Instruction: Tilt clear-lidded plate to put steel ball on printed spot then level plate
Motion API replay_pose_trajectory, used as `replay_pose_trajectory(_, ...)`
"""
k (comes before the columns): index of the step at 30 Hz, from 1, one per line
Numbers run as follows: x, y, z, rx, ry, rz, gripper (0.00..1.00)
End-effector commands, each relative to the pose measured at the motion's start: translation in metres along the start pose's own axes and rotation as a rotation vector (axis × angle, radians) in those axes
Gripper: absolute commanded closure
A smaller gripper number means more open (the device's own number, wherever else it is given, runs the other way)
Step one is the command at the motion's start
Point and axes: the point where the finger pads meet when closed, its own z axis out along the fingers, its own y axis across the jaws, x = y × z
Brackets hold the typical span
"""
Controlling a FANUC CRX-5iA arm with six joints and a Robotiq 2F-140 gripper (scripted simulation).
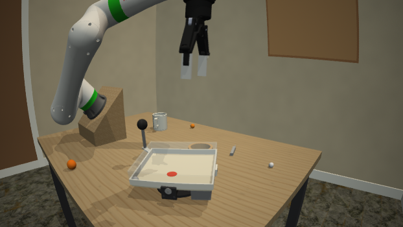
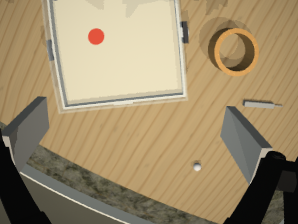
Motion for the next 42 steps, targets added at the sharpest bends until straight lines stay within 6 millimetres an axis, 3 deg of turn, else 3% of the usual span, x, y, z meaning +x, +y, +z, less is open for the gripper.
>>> replay_pose_trajectory(1,0.003,0.002,0.001,0.002,-0.004,-0.034,0.00)
replay_pose_trajectory(9,0.040,0.020,0.015,0.012,-0.027,-0.295,0.00)
replay_pose_trajectory(10,0.052,0.025,0.021,0.014,-0.032,-0.356,0.00)
replay_pose_trajectory(13,0.052,0.025,0.021,0.014,-0.032,-0.356,0.00)
replay_pose_trajectory(15,0.080,0.036,0.037,0.015,-0.040,-0.485,0.00)
replay_pose_trajectory(17,0.080,0.036,0.037,0.015,-0.040,-0.485,0.00)
replay_pose_trajectory(20,0.112,0.047,0.057,0.015,-0.047,-0.613,0.00)
replay_pose_trajectory(22,0.112,0.047,0.057,0.015,-0.047,-0.613,0.00)
replay_pose_trajectory(23,0.128,0.053,0.068,0.015,-0.050,-0.673,0.00)
replay_pose_trajectory(24,0.128,0.053,0.068,0.015,-0.050,-0.673,0.00)
replay_pose_trajectory(27,0.160,0.062,0.090,0.012,-0.055,-0.780,0.00)
replay_pose_trajectory(30,0.160,0.062,0.090,0.012,-0.055,-0.780,0.00)
replay_pose_trajectory(33,0.197,0.073,0.117,0.008,-0.059,-0.896,0.00)
replay_pose_trajectory(35,0.212,0.076,0.128,0.006,-0.061,-0.939,0.00)
replay_pose_trajectory(42,0.220,0.078,0.134,0.005,-0.061,-0.961,0.00)
